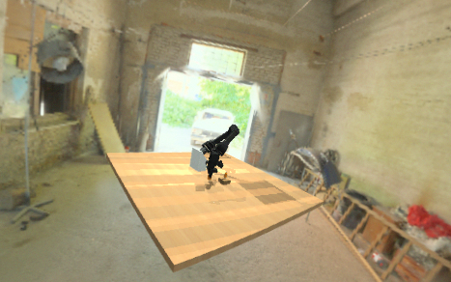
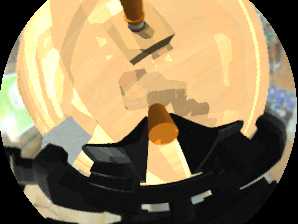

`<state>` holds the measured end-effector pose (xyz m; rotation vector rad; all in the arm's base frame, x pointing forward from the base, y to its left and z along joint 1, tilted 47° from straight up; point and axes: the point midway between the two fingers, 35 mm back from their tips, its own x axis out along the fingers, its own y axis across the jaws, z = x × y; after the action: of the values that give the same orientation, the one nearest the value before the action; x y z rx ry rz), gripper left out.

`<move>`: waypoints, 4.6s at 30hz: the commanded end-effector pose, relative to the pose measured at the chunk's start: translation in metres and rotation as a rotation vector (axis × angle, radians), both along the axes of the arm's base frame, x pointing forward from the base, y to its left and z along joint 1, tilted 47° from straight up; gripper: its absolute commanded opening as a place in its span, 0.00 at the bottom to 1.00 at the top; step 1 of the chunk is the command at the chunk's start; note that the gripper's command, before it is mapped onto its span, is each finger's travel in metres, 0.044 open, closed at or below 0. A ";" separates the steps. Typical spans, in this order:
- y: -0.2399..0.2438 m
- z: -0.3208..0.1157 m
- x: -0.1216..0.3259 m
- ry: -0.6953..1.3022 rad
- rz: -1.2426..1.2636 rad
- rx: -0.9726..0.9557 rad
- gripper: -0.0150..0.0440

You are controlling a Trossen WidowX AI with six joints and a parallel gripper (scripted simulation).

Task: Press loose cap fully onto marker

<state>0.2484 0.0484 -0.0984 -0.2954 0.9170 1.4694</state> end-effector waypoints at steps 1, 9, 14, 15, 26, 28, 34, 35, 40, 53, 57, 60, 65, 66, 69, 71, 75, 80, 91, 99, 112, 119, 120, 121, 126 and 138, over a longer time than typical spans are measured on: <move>-0.009 0.008 0.003 -0.006 0.003 -0.005 0.25; -0.025 0.024 0.005 -0.006 0.004 -0.004 0.25; -0.026 0.028 0.007 -0.006 0.004 -0.004 0.25; -0.025 0.030 0.008 -0.007 0.004 -0.004 0.25; -0.008 0.074 0.030 -0.010 0.004 -0.008 0.25; -0.004 0.083 0.034 -0.009 0.003 -0.008 0.25; 0.008 0.112 0.041 -0.007 0.003 -0.005 0.25; 0.010 0.116 0.042 -0.007 0.003 -0.004 0.25; 0.021 0.140 0.045 -0.006 0.004 0.000 0.25; 0.028 0.138 0.044 -0.005 0.004 0.001 0.25; 0.032 0.134 0.044 -0.005 0.004 0.000 0.25; 0.036 0.130 0.044 -0.006 0.004 0.000 0.25; 0.042 0.125 0.043 -0.006 0.004 0.000 0.25; 0.043 0.123 0.042 -0.006 0.004 0.000 0.25; 0.047 0.120 0.042 -0.006 0.004 0.000 0.25; 0.049 0.118 0.041 -0.006 0.004 0.000 0.25; 0.054 0.113 0.040 -0.006 0.004 0.000 0.25; 0.060 0.108 0.039 -0.006 0.004 0.001 0.25; 0.067 0.102 0.036 -0.005 0.004 0.003 0.25; 0.067 0.102 0.036 -0.007 0.008 -0.001 0.48; 0.067 0.102 0.036 -0.007 0.008 -0.001 1.00; 0.012 0.152 0.048 -0.006 0.008 -0.004 1.00; 0.012 0.152 0.048 -0.006 0.008 -0.004 1.00; 0.012 0.152 0.048 -0.006 0.008 -0.004 1.00; 0.014 0.151 0.047 0.158 -0.149 -0.038 0.82; 0.019 0.147 0.046 0.795 -0.754 -0.169 0.29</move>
<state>0.2951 0.0652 0.0506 0.2860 1.4144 1.0012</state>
